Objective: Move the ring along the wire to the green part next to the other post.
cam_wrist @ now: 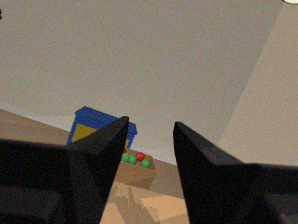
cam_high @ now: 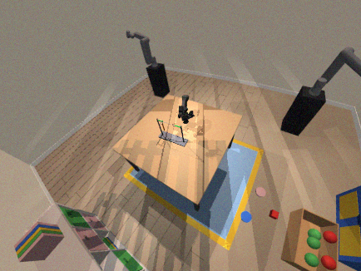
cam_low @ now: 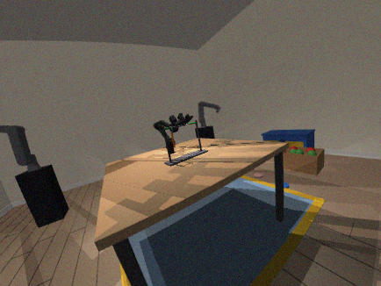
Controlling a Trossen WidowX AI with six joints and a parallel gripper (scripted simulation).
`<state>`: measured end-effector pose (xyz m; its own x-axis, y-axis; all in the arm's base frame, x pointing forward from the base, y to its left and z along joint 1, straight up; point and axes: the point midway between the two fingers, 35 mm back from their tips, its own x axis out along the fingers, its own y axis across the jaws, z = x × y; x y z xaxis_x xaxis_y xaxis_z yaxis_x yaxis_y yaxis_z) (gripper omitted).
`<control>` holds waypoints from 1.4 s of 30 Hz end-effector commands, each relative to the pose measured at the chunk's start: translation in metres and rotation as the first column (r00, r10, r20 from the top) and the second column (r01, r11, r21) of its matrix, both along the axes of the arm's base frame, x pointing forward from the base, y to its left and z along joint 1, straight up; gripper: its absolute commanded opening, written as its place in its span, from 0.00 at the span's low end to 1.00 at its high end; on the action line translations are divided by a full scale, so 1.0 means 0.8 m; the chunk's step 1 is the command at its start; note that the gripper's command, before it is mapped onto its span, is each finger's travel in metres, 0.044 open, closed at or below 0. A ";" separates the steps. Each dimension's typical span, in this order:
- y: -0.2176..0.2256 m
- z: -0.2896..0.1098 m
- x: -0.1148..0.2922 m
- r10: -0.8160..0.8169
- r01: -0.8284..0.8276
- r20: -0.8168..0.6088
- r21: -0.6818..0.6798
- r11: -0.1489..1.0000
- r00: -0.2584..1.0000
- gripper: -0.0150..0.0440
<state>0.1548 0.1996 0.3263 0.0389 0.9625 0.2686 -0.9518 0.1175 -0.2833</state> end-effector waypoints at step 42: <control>-0.375 -0.276 0.089 -0.946 0.905 -0.309 -0.369 0.213 0.096 0.53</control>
